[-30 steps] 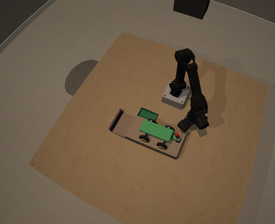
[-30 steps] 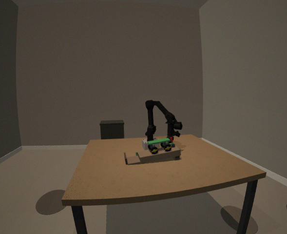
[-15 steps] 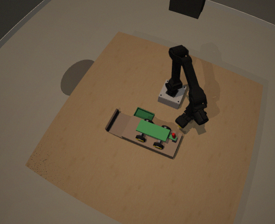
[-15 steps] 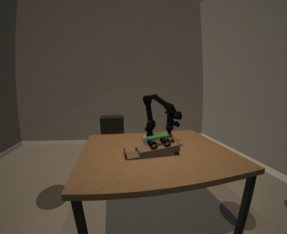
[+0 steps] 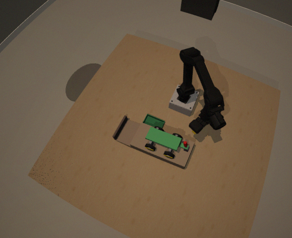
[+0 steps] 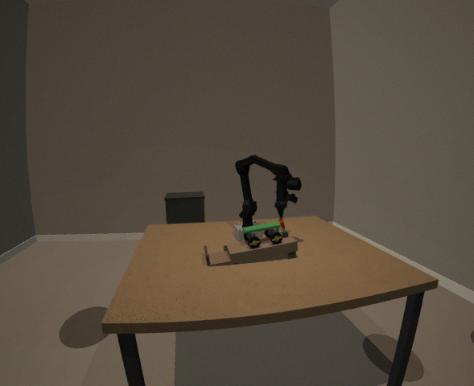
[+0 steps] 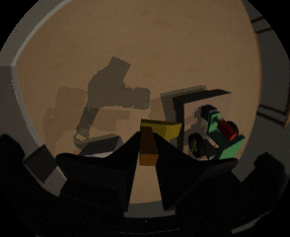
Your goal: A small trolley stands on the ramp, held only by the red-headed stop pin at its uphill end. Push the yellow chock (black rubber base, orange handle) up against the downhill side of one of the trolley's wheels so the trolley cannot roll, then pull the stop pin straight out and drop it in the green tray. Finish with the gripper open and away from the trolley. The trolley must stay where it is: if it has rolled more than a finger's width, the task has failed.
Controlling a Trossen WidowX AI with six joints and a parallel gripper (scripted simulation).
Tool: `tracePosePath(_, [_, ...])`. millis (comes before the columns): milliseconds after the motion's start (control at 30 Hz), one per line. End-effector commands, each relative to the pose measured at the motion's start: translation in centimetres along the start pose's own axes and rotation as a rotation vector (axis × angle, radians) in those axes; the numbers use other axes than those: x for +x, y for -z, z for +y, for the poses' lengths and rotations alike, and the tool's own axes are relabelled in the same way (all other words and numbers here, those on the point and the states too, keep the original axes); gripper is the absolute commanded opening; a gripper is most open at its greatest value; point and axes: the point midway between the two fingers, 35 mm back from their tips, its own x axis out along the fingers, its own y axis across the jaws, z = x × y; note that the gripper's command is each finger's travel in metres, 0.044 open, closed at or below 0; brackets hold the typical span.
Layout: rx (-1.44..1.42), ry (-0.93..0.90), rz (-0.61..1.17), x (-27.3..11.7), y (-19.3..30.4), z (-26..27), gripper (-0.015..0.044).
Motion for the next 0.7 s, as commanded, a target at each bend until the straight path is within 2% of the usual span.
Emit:
tracePosePath(0, [0.005, 0.005, -0.006, -1.33, -0.33, -0.24, 0.0000])
tracePosePath(300, [0.028, 0.005, -0.007, -1.76, -0.41, -0.30, 0.0000])
tracePosePath(667, [0.386, 0.004, -0.008, -1.76, -0.41, -0.30, 0.0000])
